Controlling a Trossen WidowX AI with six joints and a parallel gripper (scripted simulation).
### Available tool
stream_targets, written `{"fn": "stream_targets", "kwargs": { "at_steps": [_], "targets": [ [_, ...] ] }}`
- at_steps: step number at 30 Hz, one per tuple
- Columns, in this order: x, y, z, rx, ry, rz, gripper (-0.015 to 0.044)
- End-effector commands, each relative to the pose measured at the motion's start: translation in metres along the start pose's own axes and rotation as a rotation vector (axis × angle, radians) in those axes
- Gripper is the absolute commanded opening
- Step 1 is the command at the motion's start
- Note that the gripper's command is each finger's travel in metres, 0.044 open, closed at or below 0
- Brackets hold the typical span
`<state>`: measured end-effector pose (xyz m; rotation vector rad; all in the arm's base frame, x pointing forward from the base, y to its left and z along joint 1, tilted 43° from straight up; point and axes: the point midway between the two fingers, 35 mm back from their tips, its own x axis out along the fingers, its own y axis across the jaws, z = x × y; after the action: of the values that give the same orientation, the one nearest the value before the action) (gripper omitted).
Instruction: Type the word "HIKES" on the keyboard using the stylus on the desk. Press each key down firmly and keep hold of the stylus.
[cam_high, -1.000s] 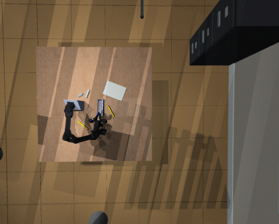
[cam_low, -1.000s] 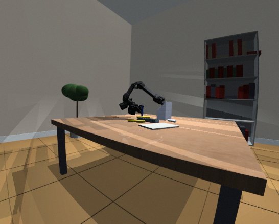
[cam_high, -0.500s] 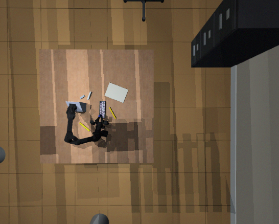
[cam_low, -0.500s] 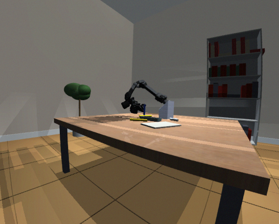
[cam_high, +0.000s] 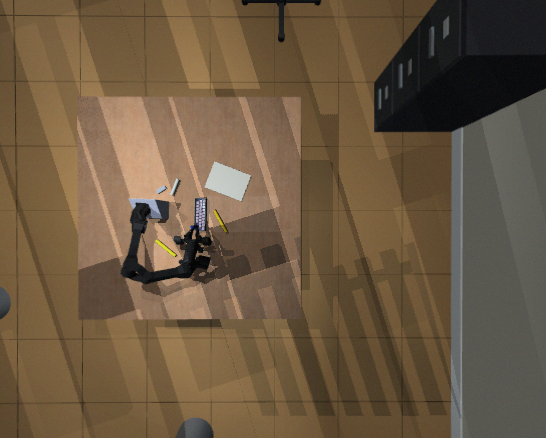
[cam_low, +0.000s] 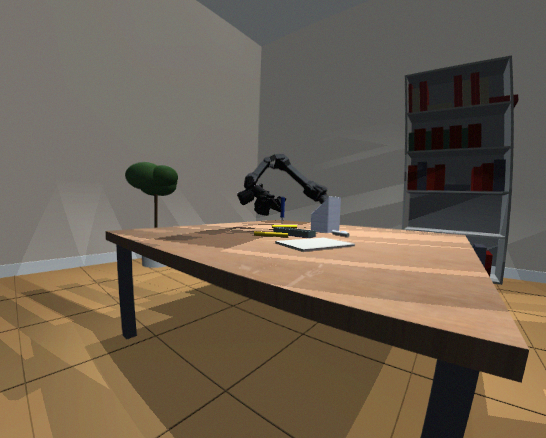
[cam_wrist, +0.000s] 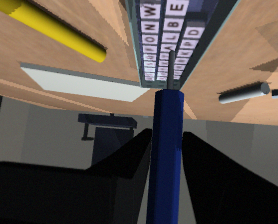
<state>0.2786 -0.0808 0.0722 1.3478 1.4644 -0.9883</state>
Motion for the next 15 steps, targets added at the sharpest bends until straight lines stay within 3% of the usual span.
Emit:
{"fn": "stream_targets", "kwargs": {
  "at_steps": [1,3,15],
  "targets": [
    [0.001,0.001,0.0,-0.001,0.0,0.001,0.0038],
    [0.006,0.002,-0.003,0.0,0.0,0.001,0.0],
    [0.067,0.018,-0.042,0.005,0.006,0.0,0.0]
  ]
}}
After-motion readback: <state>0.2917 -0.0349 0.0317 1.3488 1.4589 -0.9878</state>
